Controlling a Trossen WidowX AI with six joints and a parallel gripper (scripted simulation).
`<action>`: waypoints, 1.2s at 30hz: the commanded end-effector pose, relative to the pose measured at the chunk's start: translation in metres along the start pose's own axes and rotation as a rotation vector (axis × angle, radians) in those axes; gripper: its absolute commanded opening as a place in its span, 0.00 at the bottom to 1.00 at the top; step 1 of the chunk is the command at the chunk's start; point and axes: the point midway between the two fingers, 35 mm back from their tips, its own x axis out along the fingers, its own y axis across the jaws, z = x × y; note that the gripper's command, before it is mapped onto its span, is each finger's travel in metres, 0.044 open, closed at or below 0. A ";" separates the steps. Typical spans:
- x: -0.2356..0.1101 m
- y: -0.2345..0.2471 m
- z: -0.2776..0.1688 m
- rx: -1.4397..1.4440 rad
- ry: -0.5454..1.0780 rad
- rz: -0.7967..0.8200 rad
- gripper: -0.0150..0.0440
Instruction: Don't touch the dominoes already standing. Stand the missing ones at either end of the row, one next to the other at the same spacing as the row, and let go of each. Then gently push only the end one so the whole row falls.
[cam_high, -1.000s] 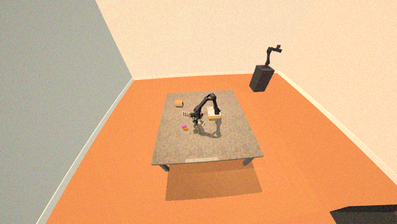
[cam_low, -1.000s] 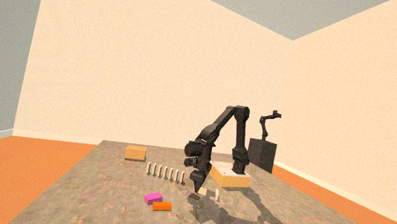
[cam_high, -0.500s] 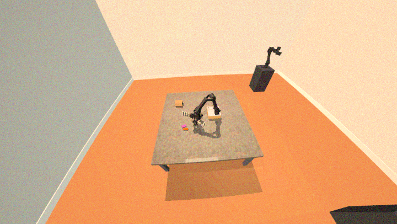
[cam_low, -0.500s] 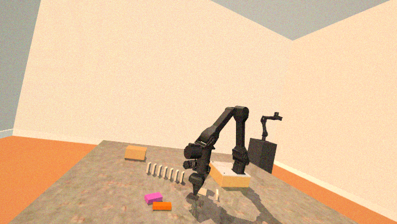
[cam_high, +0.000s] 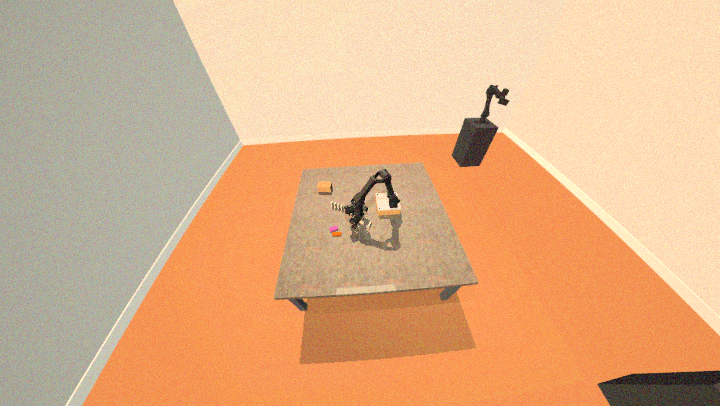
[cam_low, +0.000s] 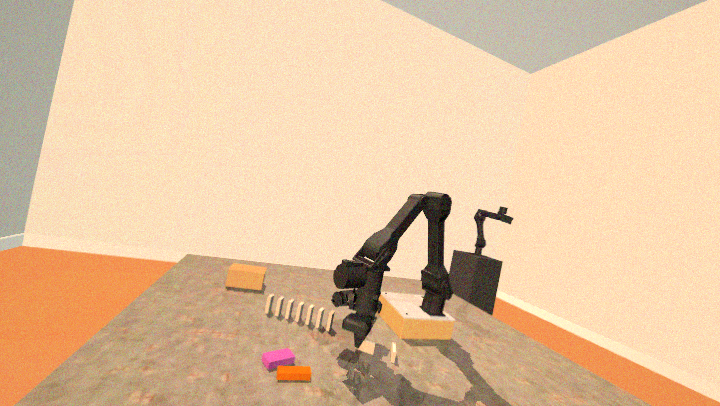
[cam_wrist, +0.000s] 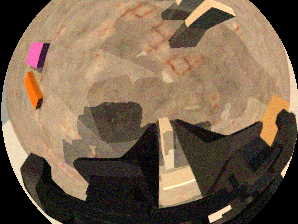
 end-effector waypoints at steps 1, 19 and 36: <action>0.000 0.001 0.000 0.006 0.001 0.003 0.29; -0.133 -0.009 0.001 0.006 0.001 0.003 0.29; -0.164 0.071 -0.004 -1.072 -0.005 0.009 0.29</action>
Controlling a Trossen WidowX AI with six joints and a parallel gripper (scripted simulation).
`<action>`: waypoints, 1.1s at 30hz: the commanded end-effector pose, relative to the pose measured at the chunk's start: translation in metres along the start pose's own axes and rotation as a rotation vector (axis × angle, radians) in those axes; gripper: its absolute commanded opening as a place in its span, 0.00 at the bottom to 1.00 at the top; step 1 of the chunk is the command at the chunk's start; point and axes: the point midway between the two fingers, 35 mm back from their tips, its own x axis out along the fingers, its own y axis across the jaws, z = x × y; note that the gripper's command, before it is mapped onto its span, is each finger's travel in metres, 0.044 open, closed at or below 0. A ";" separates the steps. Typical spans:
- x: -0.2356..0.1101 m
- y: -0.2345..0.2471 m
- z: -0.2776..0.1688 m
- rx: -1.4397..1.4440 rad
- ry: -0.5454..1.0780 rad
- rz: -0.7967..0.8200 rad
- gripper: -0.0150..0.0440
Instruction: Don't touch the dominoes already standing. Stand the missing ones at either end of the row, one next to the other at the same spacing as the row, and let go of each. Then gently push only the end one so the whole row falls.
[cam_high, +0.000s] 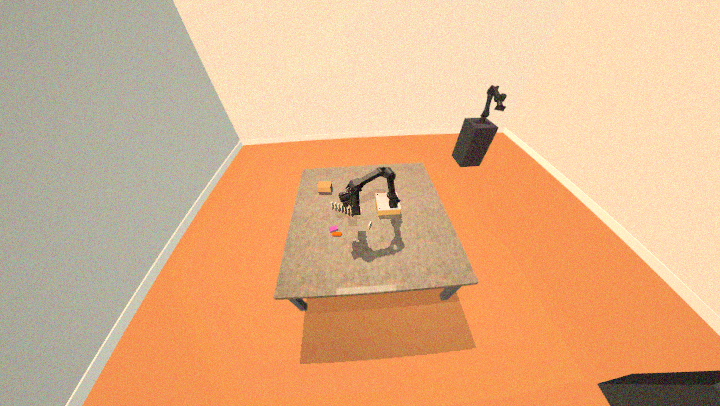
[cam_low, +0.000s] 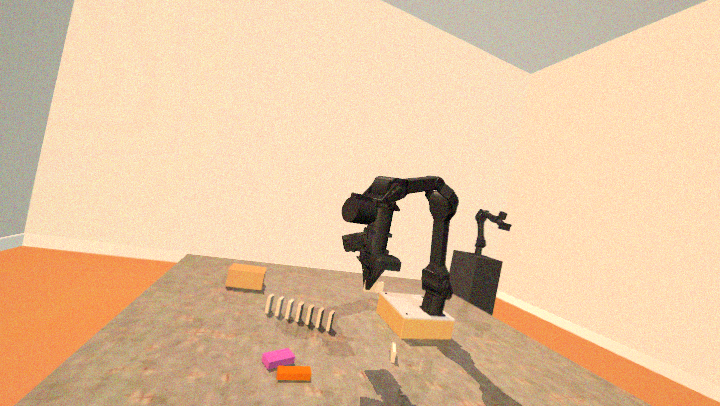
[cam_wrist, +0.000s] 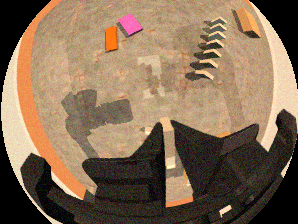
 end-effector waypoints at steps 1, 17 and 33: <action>-0.004 0.042 0.019 -0.580 -0.008 0.004 0.29; 0.002 0.111 0.037 -1.538 -0.012 0.005 0.29; 0.018 0.118 0.058 -1.435 -0.118 0.051 0.29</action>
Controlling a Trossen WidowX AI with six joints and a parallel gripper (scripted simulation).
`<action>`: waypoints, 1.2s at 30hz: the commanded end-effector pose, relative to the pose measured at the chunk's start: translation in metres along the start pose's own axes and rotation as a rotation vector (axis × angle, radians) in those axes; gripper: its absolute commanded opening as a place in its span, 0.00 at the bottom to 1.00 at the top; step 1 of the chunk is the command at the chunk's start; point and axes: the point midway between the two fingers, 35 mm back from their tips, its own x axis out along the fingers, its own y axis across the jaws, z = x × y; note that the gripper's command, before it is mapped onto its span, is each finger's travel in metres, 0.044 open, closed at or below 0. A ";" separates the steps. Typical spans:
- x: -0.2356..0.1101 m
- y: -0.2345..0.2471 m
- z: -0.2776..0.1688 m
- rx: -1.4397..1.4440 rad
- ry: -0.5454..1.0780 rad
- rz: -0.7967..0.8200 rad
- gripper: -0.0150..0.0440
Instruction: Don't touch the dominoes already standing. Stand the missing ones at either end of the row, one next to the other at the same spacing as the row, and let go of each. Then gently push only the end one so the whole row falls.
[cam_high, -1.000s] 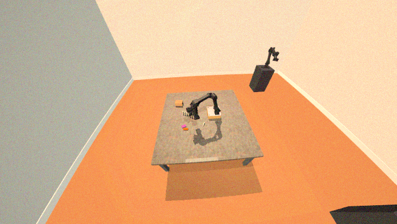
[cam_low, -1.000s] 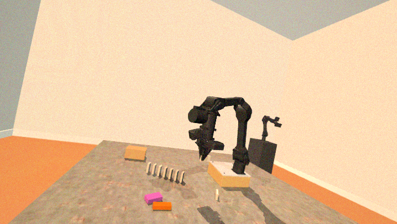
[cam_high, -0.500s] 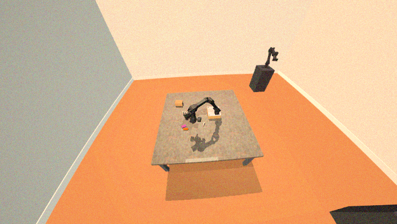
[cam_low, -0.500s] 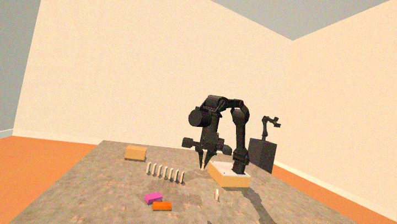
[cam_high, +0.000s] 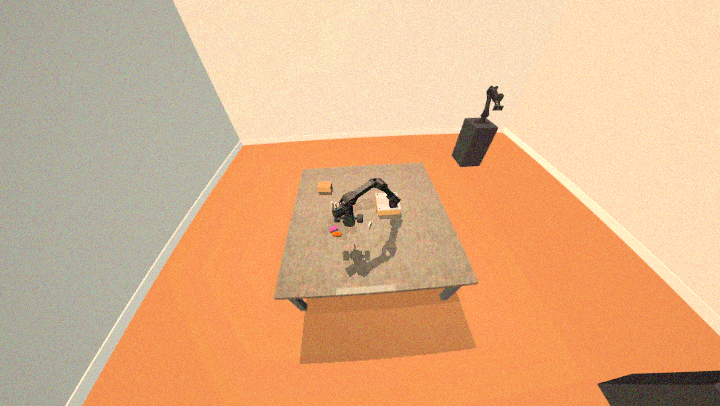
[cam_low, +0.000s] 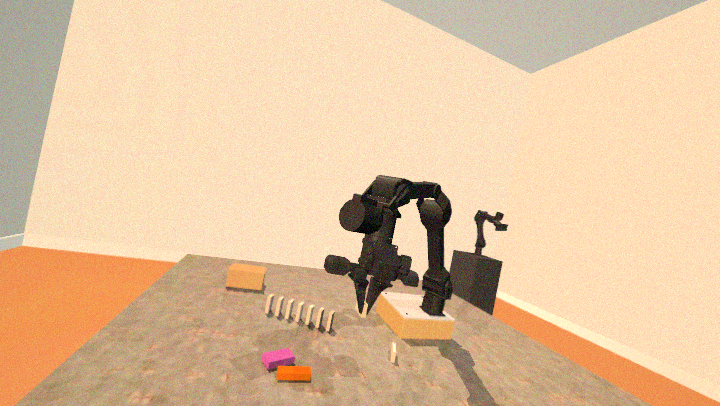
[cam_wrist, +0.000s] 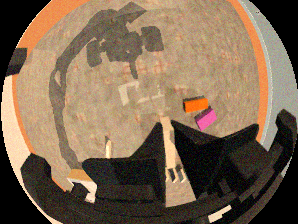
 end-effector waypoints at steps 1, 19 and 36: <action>0.011 -0.011 0.003 0.062 -0.058 -0.016 0.29; 0.048 -0.064 0.027 0.253 -0.424 -0.099 0.29; 0.059 -0.094 0.037 0.347 -0.770 -0.123 0.29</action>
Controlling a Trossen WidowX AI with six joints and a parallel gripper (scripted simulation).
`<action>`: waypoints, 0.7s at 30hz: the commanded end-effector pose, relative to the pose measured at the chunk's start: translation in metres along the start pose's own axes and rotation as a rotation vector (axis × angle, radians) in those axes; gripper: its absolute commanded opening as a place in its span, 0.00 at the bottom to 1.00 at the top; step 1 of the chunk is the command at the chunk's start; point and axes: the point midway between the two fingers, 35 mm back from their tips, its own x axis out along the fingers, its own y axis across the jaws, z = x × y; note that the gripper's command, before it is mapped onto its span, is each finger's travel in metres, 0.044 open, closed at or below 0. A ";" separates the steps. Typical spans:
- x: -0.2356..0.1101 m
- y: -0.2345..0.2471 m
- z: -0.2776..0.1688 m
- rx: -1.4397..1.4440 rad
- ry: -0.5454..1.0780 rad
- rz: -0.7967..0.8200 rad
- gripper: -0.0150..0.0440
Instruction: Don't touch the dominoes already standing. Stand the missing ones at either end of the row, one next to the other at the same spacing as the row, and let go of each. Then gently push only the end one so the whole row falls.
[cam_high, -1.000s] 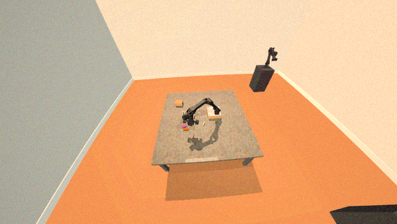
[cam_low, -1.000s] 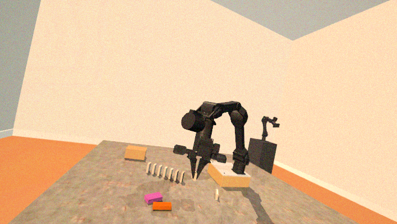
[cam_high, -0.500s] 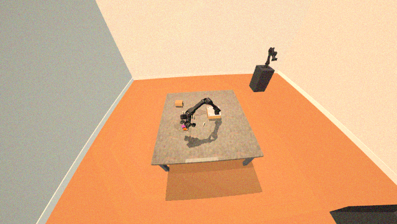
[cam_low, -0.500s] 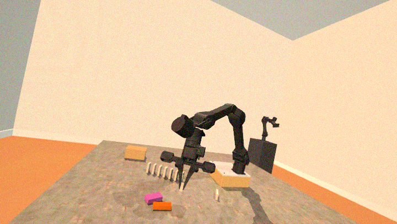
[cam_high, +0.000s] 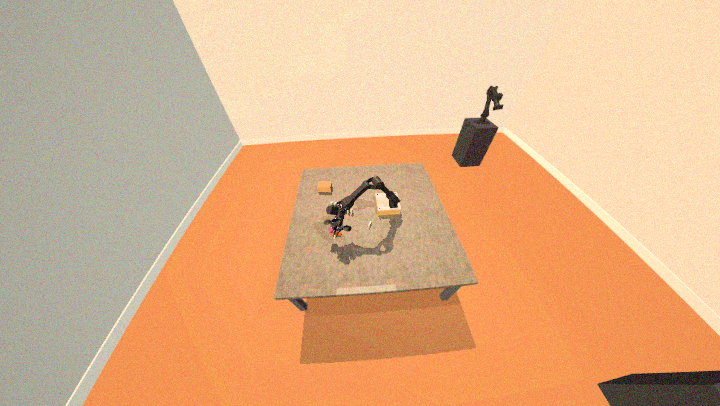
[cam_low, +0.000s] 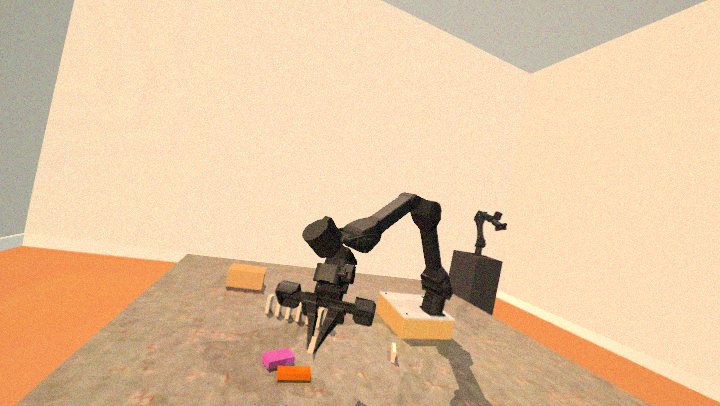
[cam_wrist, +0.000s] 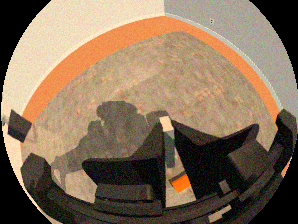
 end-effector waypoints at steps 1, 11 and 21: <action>0.002 -0.003 0.001 0.023 -0.071 0.009 0.29; -0.001 -0.009 0.002 0.053 -0.253 0.041 0.29; -0.012 -0.007 -0.002 0.057 -0.415 0.093 0.29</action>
